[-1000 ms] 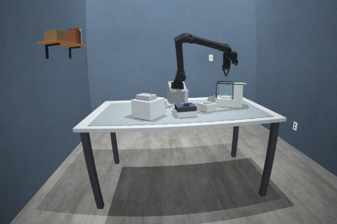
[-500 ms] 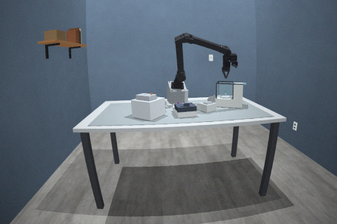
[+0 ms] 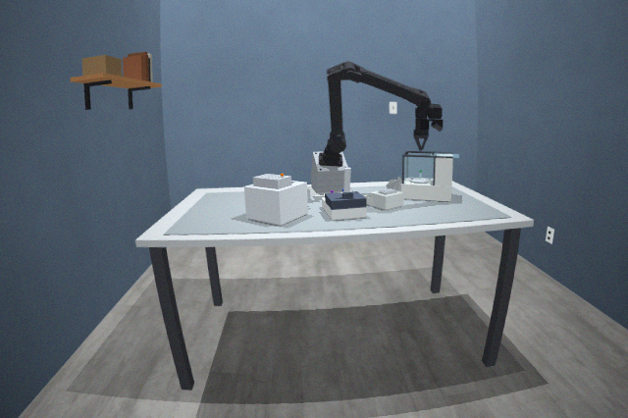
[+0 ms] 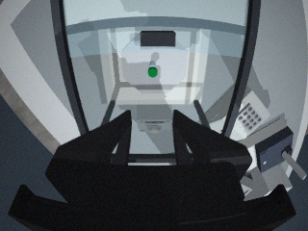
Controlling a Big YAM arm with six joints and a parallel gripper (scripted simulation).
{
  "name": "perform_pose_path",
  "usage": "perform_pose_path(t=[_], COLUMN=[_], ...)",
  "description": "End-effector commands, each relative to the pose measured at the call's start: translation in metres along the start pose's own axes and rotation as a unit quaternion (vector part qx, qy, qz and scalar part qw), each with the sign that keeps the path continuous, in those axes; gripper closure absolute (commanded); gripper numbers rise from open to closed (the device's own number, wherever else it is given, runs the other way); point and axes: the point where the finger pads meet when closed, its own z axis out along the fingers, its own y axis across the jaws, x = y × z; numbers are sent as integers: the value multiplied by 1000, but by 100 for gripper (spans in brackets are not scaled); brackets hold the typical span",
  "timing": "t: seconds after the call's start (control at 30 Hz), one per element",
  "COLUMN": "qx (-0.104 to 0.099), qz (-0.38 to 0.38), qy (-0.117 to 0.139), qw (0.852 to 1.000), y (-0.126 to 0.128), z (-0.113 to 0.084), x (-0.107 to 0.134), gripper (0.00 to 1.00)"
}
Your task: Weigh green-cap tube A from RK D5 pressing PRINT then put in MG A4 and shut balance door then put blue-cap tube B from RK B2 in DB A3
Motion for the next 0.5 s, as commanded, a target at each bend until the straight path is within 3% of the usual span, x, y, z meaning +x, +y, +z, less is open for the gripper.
perform_pose_path(t=[0.0,0.27,0.33,0.37,0.47], qx=[-2,-1,-1,-8,-1], qz=[2,-2,-2,8,-1], qy=[-3,3,3,-19,2], qw=[1000,1000,1000,1000,1000], y=[-2,-2,-2,-4,-2], z=[7,24,24,9,30], x=[-10,-4,-4,-20,-4], gripper=[64,64,64,64,64])
